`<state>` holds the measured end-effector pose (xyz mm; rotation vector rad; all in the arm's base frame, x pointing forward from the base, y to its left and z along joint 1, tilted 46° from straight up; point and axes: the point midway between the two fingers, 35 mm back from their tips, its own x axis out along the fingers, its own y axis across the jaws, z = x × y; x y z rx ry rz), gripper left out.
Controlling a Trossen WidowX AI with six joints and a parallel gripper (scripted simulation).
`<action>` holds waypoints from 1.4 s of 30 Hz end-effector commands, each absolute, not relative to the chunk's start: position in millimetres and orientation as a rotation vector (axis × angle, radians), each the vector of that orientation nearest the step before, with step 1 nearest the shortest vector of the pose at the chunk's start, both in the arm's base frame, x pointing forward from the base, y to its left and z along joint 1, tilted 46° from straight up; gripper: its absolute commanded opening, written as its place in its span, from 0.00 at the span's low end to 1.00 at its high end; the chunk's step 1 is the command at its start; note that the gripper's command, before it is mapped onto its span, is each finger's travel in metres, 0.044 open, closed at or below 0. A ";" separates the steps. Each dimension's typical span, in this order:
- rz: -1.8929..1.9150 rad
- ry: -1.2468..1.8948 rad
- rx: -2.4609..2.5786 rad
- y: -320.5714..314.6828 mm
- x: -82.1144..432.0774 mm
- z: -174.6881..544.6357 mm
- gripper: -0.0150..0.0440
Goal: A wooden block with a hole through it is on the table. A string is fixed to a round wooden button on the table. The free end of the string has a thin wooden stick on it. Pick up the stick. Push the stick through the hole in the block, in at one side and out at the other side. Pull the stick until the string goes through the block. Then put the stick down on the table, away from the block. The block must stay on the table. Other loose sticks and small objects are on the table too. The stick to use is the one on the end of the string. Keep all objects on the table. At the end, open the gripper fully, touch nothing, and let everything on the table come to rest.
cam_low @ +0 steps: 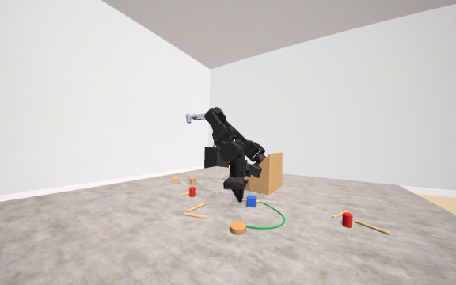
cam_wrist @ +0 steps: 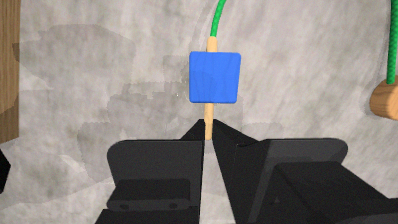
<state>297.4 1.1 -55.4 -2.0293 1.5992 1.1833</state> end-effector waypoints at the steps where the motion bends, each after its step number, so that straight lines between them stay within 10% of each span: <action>1: 1.178 1.598 -2.031 -0.3 301.8 -50.2 0.25; 42: 1.155 1.652 -1.992 -24.8 319.6 -24.4 0.25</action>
